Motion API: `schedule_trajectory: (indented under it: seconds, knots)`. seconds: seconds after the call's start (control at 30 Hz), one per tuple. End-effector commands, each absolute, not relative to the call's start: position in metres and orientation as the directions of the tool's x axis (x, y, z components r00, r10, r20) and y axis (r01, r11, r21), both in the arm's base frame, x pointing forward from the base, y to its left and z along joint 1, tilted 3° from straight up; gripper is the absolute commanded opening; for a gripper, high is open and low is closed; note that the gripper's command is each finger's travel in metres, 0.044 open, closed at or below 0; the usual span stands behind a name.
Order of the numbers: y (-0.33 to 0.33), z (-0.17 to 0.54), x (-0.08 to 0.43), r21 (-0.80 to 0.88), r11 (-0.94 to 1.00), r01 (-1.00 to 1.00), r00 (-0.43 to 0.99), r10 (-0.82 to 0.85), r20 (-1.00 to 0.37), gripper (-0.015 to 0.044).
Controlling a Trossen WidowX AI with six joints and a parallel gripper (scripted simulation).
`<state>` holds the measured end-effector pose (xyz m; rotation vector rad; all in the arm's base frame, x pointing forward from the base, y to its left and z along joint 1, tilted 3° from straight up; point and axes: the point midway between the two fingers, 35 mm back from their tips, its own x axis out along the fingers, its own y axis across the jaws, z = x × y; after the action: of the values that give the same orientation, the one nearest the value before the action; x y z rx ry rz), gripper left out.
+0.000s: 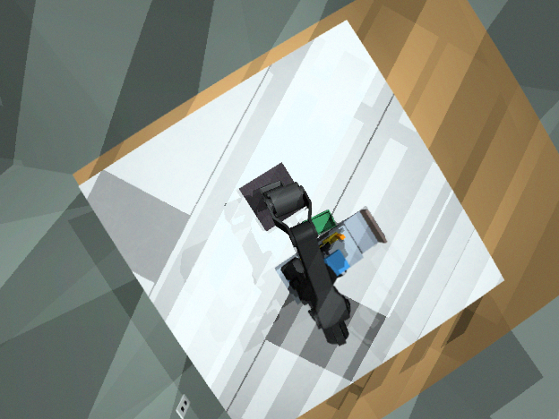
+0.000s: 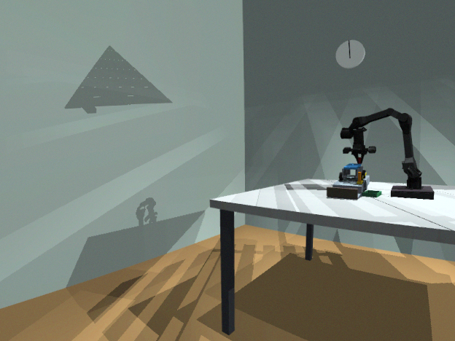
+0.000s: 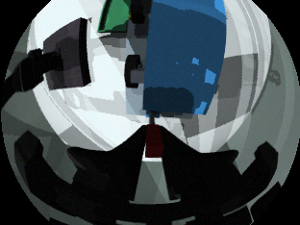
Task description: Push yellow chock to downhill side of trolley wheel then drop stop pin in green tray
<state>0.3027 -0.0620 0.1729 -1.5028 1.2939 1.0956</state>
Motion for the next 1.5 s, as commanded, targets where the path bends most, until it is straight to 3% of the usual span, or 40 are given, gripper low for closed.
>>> schedule_trajectory:
  seconds: [0.0, 1.07, 1.47]
  knots:
    - [-0.063, 0.178, 0.304, -0.065, -0.100, -0.993, 0.089, -0.256, -0.963, 0.0000]
    - [-0.094, 0.187, 0.307, -0.065, -0.100, -0.993, 0.089, -0.259, -0.962, 0.0000]
    - [-0.098, 0.181, 0.270, -0.062, -0.100, -0.993, 0.086, -0.259, -0.962, 0.0000]
